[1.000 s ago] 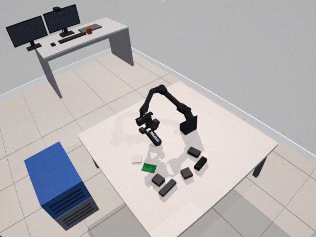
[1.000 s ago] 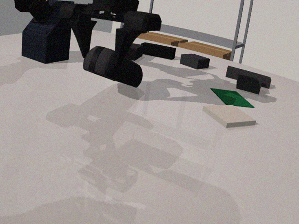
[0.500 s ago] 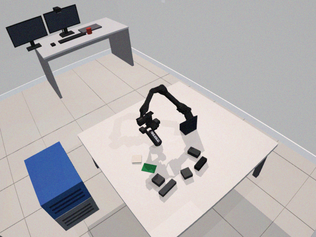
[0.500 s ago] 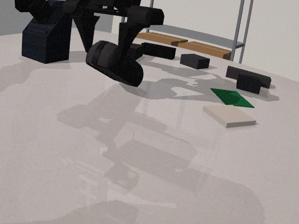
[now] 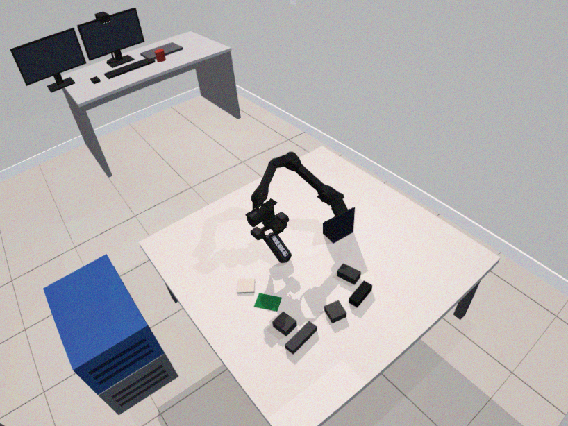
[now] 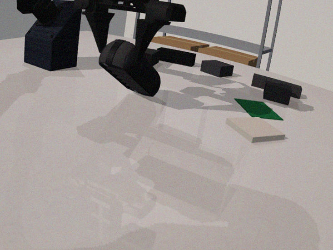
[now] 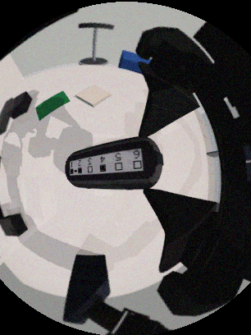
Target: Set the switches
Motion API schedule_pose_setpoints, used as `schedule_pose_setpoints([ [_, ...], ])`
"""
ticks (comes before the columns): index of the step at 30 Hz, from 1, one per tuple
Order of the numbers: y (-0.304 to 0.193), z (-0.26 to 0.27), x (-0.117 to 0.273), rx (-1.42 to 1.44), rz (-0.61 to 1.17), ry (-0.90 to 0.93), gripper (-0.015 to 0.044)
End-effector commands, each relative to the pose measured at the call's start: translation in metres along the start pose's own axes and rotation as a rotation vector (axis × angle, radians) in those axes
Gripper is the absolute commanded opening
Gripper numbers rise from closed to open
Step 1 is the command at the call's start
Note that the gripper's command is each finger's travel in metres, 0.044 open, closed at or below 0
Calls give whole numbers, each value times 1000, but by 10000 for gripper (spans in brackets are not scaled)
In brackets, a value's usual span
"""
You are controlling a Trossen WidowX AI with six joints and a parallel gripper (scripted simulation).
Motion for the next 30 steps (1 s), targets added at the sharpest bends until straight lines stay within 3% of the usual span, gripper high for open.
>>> schedule_pose_setpoints([
  [1, 5, -2, 6, -2, -15, -9, 335],
  [30, 23, 0, 19, -2, -16, -9, 335],
])
Point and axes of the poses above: the point midway between the two fingers, 35 mm back from their tips, its own x axis back along the fingers, its own z axis across the jaws, y = z × x, the point moved 7 cm from there along x, back along the fingers, and after that the axes turned 6 degrees about -x, right-handed, at the moved point
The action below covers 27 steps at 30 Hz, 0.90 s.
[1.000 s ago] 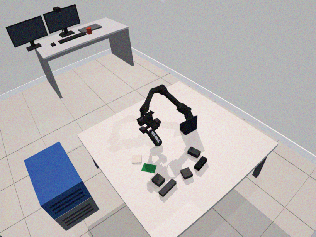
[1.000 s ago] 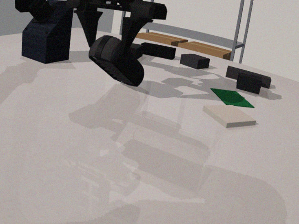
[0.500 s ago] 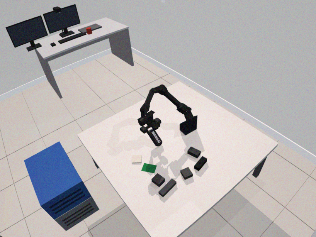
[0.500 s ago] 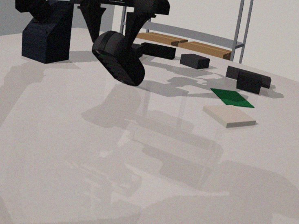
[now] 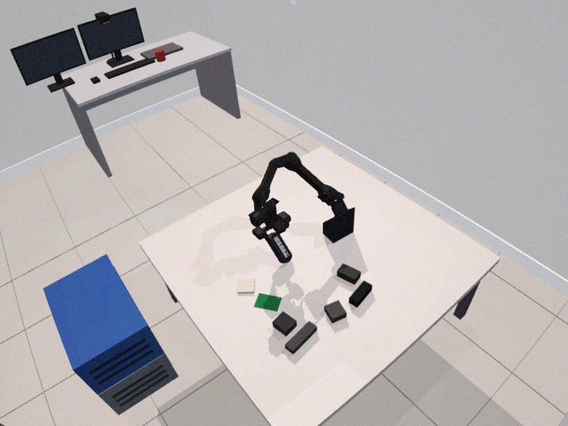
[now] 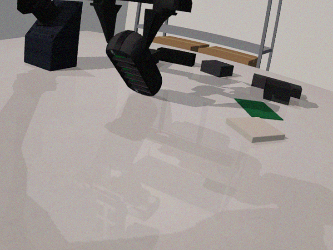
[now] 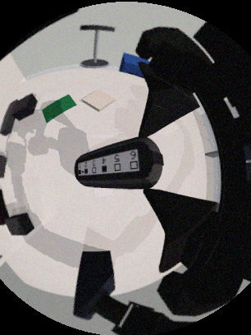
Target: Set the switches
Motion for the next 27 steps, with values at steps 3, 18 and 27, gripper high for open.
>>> schedule_pose_setpoints([
  [3, 5, 0, 4, -3, -18, -3, 335],
  [18, 14, 2, 10, -3, -18, -3, 335],
  [27, 21, 3, 14, -3, -19, -3, 335],
])
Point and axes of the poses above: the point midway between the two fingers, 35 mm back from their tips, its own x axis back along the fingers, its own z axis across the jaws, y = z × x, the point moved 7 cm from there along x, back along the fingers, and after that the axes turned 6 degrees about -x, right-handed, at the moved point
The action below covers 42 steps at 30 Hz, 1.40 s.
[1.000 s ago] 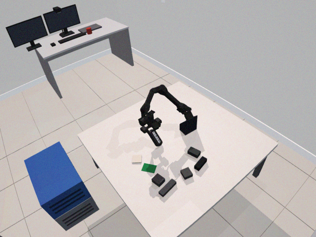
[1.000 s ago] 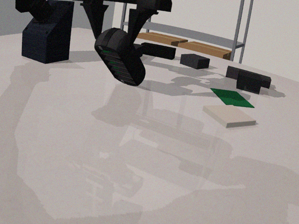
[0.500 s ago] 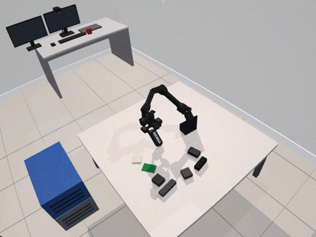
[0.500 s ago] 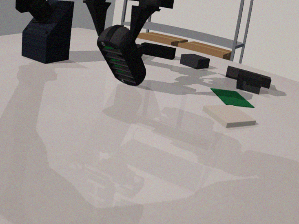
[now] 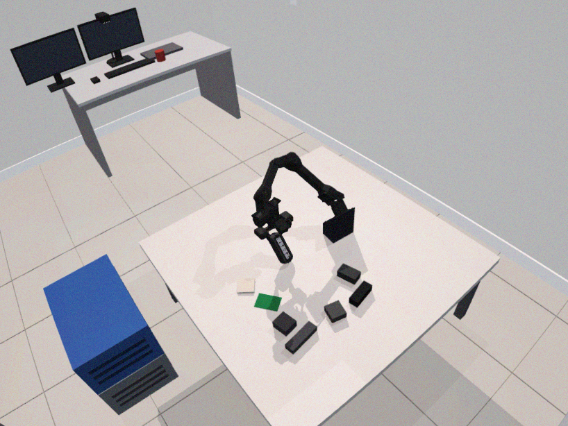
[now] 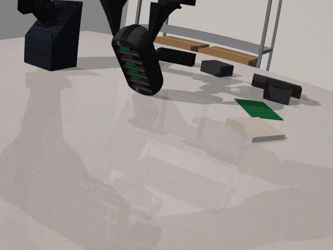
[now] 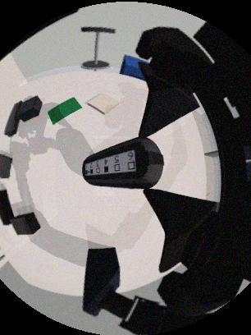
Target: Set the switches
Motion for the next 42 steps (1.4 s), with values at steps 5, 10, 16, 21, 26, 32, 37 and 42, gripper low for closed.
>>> schedule_pose_setpoints([
  [5, 9, 0, 4, 2, -14, 1, 335],
  [10, 13, 0, 5, 2, -14, 1, 335],
  [16, 17, 1, 7, 2, -14, 1, 335],
  [21, 21, 1, 9, 2, -15, 1, 335],
  [26, 25, 2, 10, 2, -15, 1, 335],
  [32, 30, 2, 11, 2, -15, 1, 335],
  [37, 34, 3, 12, 2, -15, 1, 335],
  [42, 38, 3, 13, 2, -16, 1, 335],
])
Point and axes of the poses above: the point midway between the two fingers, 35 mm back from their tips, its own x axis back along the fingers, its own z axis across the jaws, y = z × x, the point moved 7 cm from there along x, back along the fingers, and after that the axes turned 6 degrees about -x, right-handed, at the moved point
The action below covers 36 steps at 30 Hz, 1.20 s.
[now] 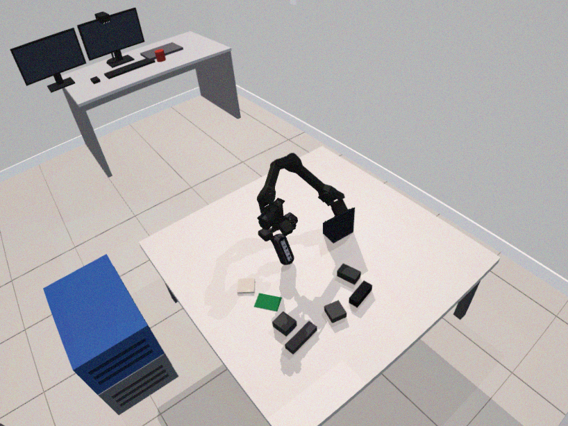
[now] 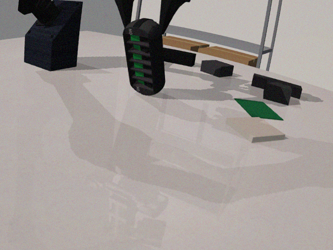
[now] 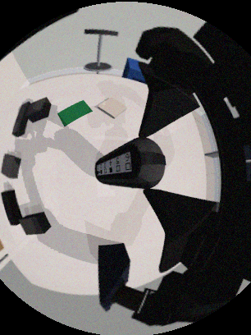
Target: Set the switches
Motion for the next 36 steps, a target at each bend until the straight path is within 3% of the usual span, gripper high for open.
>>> schedule_pose_setpoints([
  [1, 6, 0, -1, -1, -9, 7, 335],
  [36, 43, 3, 3, -1, -11, 7, 338],
])
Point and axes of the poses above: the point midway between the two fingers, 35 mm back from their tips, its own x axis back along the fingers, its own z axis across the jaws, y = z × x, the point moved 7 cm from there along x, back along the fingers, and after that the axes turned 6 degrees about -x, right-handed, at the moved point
